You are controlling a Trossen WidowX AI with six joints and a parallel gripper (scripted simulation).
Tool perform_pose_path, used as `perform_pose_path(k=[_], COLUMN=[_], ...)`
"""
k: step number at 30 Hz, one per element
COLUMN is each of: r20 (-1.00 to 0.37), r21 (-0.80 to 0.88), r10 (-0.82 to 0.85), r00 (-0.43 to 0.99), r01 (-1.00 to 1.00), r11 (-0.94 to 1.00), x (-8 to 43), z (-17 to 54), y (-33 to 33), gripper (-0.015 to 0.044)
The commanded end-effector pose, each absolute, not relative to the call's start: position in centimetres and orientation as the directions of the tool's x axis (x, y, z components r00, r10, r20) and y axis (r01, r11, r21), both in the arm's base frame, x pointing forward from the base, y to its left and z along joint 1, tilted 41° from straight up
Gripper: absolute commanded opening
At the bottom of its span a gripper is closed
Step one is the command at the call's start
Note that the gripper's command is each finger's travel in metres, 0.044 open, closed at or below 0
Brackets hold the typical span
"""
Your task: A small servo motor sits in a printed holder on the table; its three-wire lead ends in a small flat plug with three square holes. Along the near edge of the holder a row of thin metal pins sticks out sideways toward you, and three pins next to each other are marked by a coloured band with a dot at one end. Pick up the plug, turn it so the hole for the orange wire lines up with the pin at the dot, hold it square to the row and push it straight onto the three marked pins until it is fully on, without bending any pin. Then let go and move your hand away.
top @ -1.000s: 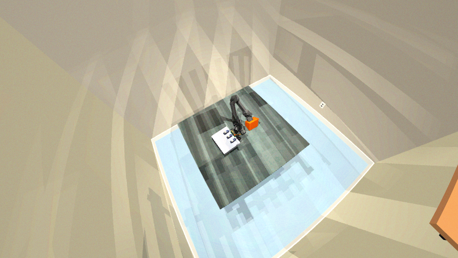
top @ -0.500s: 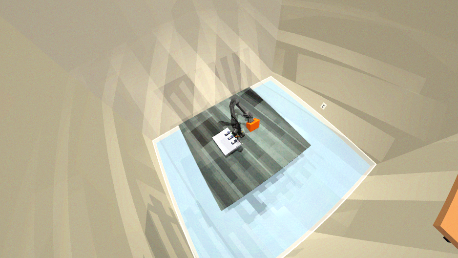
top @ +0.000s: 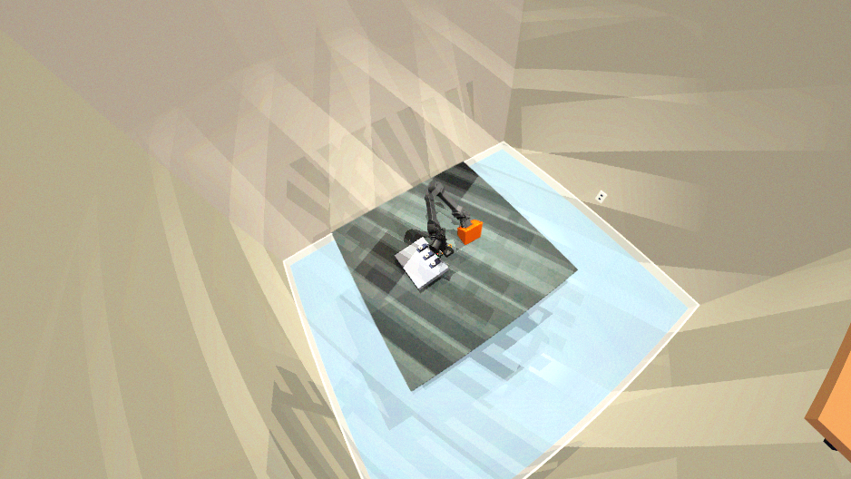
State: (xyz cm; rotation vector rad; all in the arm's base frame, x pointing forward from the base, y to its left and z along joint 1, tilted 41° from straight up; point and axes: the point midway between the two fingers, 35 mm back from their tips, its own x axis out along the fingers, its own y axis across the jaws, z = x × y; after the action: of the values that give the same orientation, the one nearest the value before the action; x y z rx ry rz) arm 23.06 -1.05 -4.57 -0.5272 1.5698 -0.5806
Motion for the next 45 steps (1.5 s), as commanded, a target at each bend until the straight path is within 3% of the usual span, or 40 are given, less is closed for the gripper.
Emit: perform_pose_path(k=[1, 22, 31, 39, 45], r20=[-0.759, -0.759, -0.759, -0.76, -0.76], r21=[-0.649, -0.649, -0.649, -0.648, -0.648], r10=[-0.647, -0.647, -0.647, -0.646, -0.646], r00=[-0.075, -0.075, -0.075, -0.075, -0.075], r01=[0.002, 0.002, 0.002, 0.002, 0.002], r11=[0.761, 0.761, 0.761, 0.762, 0.762], x=[23.4, 24.7, 24.5, 24.9, 24.9], z=[-4.5, -4.6, -4.6, -0.2, -0.2], y=[-1.1, -1.1, -1.1, 2.7, 2.7], gripper=[0.0, 0.0, 0.0236, 0.044, 0.044])
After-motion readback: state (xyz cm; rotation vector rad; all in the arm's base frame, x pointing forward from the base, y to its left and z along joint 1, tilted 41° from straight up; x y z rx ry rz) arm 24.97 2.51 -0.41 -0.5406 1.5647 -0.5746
